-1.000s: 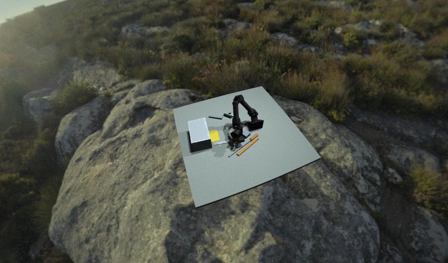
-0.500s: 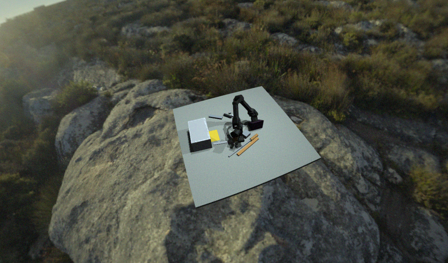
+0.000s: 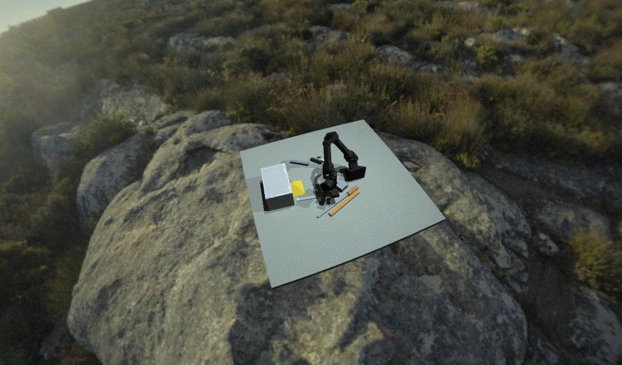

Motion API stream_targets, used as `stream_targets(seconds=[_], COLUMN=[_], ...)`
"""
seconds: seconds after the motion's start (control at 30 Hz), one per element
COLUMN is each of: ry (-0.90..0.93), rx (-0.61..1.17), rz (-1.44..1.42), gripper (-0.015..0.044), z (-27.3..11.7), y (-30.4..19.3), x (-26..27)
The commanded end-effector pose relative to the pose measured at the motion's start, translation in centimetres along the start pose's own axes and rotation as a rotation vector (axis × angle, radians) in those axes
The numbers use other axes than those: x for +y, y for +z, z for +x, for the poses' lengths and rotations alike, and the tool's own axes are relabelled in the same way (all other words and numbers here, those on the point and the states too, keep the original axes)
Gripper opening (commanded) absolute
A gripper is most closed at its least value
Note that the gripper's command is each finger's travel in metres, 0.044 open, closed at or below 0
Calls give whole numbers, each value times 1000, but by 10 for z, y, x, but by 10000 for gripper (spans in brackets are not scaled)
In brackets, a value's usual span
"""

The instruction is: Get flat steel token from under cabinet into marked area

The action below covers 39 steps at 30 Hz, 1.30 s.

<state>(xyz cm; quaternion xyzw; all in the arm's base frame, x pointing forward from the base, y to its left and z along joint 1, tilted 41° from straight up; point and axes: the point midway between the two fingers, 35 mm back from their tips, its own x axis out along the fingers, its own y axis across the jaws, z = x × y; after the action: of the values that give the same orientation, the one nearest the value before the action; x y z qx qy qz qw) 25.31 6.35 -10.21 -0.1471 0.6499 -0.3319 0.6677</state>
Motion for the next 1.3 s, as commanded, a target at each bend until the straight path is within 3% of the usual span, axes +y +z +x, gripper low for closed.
stream_targets(seconds=[0.0,0.17,0.33,0.6,0.7,1.27], ry=[-3,-3,3,3,3,-1], rx=[0,0,-2,-2,-2,-2], rz=[-4,-7,2,2,2,33], gripper=[270,270,139,85,6,0], z=[3,5,2,2,2,2], y=[-2,-5,-1,-1,-1,17], x=[-1,-2,0,0,0,-1])
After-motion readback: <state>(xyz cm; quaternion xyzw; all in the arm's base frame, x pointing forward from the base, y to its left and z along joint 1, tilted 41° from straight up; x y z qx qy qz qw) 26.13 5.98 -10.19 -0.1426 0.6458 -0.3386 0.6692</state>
